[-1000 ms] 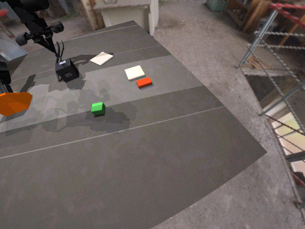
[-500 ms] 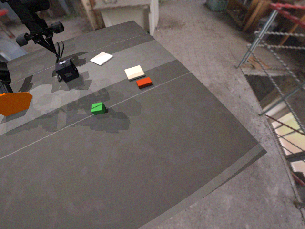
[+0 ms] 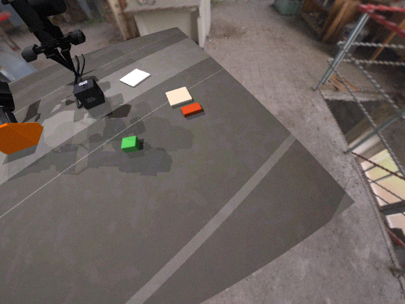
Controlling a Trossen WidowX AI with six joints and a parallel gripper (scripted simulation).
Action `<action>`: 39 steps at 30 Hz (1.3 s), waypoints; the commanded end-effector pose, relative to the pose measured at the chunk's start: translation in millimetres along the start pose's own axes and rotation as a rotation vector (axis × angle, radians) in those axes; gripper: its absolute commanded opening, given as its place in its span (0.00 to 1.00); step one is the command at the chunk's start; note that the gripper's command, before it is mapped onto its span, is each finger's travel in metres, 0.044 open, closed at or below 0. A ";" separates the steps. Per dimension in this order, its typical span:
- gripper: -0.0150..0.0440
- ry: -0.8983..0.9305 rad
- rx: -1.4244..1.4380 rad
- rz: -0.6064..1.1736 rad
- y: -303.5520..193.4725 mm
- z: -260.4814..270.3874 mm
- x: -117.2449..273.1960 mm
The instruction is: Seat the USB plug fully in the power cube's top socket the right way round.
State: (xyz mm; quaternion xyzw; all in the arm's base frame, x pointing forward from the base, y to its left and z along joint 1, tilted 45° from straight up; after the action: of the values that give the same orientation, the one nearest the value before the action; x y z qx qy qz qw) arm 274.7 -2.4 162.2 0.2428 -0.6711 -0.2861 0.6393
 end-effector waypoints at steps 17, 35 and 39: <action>0.25 -0.001 0.015 0.012 -1.7 -0.2 -2.5; 0.25 -0.002 0.027 0.020 -2.6 -0.4 -4.7; 0.25 -0.003 0.029 0.021 -2.8 -0.4 -5.2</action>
State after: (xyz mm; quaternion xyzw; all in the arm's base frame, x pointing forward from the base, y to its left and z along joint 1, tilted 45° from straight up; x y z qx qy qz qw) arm 275.2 -0.6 157.5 0.2444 -0.6771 -0.2737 0.6379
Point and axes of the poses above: the point midway between the two fingers, 35 mm back from their tips, its own x axis back along the fingers, its own z axis across the jaws, y = z × x, the point moved 1 cm from there along x, back along the fingers, and after that the axes turned 6 degrees about -x, right-handed, at the moved point
